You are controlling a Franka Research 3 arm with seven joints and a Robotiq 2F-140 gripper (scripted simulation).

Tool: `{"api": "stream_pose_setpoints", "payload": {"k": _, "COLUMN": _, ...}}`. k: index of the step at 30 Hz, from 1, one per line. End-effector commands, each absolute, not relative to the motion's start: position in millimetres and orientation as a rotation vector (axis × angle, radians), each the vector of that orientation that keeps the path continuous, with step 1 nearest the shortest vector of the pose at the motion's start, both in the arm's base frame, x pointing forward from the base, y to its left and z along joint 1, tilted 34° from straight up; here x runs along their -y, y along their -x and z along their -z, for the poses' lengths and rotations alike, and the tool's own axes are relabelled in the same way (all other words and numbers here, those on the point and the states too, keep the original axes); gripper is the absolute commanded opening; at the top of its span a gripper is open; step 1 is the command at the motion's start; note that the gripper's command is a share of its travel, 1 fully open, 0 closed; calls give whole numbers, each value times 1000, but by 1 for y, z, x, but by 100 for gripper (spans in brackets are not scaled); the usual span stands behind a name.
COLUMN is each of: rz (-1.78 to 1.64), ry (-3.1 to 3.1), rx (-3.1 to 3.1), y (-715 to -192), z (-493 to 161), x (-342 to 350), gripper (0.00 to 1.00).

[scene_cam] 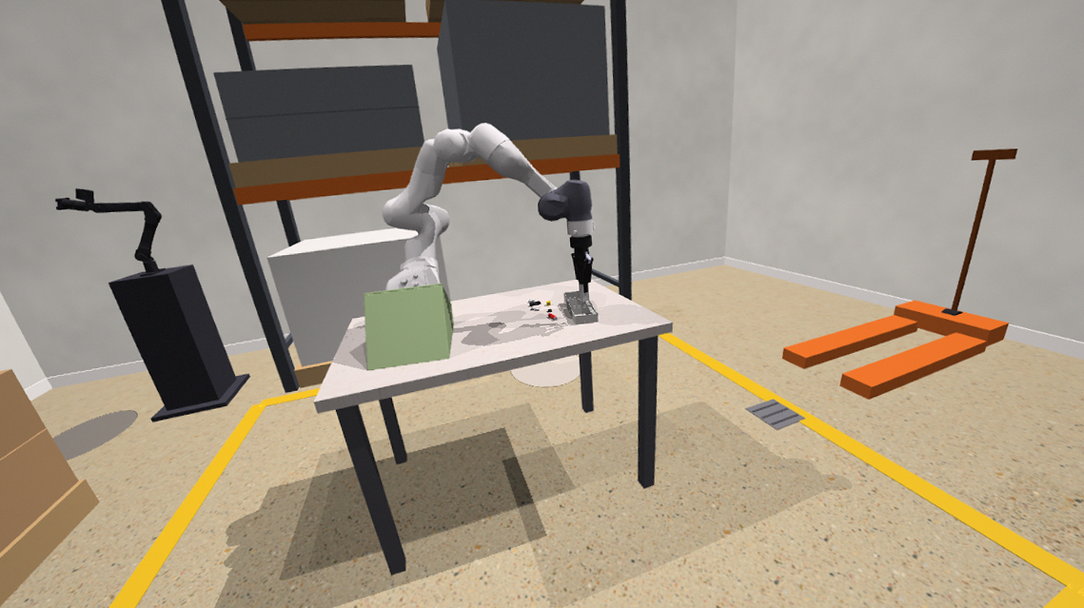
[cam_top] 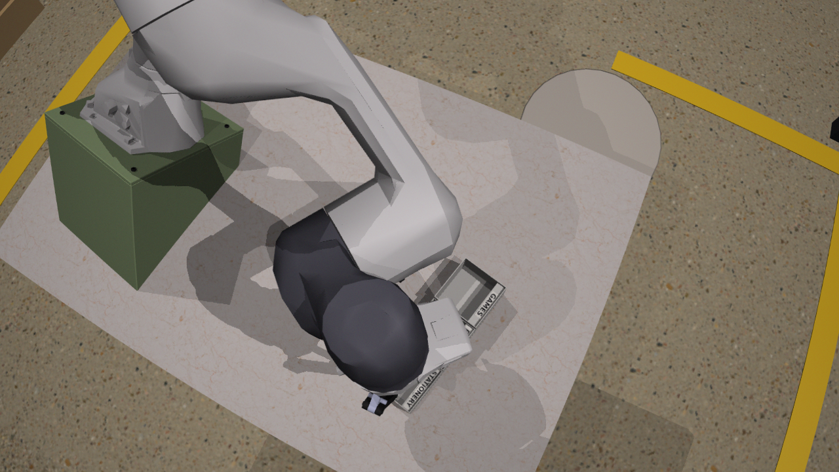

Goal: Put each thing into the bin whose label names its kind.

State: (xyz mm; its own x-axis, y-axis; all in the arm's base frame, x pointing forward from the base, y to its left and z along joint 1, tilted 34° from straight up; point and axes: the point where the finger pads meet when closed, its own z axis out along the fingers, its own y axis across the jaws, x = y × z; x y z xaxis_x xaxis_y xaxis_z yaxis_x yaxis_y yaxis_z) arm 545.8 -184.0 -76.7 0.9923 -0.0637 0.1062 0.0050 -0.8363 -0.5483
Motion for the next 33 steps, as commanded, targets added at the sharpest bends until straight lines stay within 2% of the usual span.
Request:
{"api": "stream_pose_setpoints", "payload": {"k": 1, "rz": 152, "ry": 2556, "rx": -28, "y": -546, "z": 83, "x": 179, "gripper": 5}}
{"api": "stream_pose_setpoints", "payload": {"k": 22, "rz": 152, "ry": 2556, "rx": -28, "y": -552, "z": 125, "x": 151, "gripper": 5}}
{"api": "stream_pose_setpoints", "payload": {"k": 33, "rz": 152, "ry": 2556, "rx": -28, "y": -552, "z": 126, "x": 151, "gripper": 5}}
